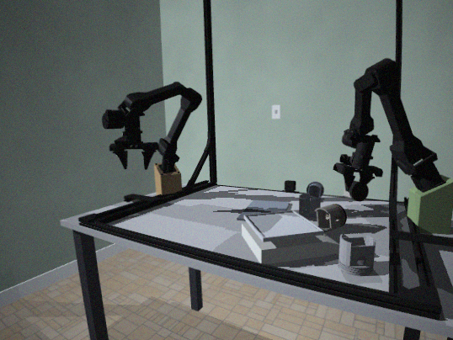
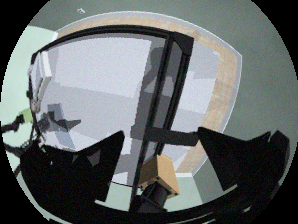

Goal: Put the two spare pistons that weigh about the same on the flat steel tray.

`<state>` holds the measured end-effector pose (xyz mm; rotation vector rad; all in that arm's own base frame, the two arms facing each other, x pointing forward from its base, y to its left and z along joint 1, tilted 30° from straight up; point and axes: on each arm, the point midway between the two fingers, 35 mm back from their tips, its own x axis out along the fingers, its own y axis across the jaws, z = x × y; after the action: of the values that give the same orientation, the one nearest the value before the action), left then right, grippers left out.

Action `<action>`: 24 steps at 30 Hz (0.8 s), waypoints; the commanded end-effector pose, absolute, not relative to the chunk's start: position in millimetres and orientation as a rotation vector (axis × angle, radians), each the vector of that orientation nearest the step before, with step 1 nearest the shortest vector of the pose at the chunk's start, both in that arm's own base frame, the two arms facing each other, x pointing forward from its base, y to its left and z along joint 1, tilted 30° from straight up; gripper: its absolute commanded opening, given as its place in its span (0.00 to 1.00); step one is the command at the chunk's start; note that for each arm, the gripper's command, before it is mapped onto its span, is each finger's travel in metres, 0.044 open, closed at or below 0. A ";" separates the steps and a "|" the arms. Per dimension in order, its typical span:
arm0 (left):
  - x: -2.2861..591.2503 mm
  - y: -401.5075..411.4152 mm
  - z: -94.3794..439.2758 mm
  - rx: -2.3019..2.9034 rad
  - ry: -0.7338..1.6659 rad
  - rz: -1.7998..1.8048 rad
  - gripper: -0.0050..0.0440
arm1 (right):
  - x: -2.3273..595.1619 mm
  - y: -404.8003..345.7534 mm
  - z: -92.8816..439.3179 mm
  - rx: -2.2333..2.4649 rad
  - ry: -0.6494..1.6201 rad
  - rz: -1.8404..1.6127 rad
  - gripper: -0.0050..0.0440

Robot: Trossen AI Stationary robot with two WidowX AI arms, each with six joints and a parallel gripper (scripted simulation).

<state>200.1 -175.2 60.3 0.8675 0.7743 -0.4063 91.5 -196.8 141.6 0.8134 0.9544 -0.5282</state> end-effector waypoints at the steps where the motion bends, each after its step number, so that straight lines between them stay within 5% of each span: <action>1: 198.6 -179.8 72.7 0.852 0.753 -0.408 0.43 | 91.9 -196.6 141.8 0.813 0.953 -0.525 1.00; 24: 181.3 -181.5 103.0 0.852 0.753 -0.408 0.43 | 91.9 -196.6 141.8 0.813 0.953 -0.525 1.00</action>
<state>182.7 -177.7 92.1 0.8680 0.7725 -0.4055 91.5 -196.8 141.6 0.8134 0.9544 -0.5282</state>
